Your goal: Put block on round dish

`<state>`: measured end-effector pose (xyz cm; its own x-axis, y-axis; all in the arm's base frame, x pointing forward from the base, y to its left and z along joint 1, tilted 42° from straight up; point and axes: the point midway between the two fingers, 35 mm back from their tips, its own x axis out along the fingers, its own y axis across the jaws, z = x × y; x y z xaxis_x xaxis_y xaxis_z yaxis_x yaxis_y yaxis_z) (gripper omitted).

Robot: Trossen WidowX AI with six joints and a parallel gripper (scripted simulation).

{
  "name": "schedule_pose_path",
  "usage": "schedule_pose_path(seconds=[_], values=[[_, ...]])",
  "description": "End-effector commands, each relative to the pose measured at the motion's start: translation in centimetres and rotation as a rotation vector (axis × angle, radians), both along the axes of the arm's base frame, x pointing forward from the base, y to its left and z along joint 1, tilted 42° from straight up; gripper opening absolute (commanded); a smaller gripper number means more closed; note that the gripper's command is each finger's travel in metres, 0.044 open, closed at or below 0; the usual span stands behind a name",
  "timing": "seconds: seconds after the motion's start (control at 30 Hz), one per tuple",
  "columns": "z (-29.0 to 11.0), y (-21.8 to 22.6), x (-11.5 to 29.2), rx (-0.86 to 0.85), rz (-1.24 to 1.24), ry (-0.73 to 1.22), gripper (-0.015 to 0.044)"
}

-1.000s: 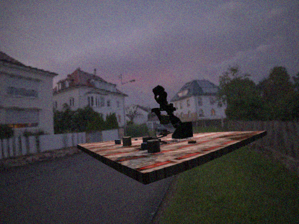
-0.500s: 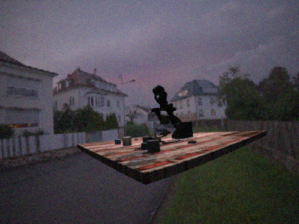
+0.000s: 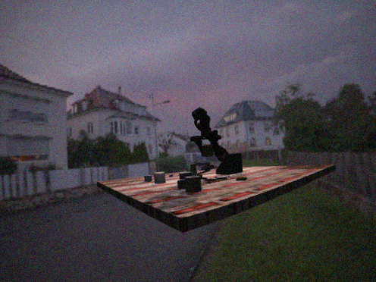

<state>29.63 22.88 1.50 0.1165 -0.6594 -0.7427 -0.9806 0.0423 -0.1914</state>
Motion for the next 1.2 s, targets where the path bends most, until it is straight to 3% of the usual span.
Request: schedule_pose_path(seconds=[0.0, 0.3, 0.9, 1.17], values=[[0.0, 0.0, 0.0, 0.0, 0.002, 0.0, 0.0], [-0.5, 0.1, -0.2, 0.001, 0.001, 0.0, 0.0], [-13.0, 0.5, -8.6, 0.015, -0.001, -0.002, 0.0], [-14.3, -0.1, -9.3, 0.015, -0.001, -0.002, 0.0]])
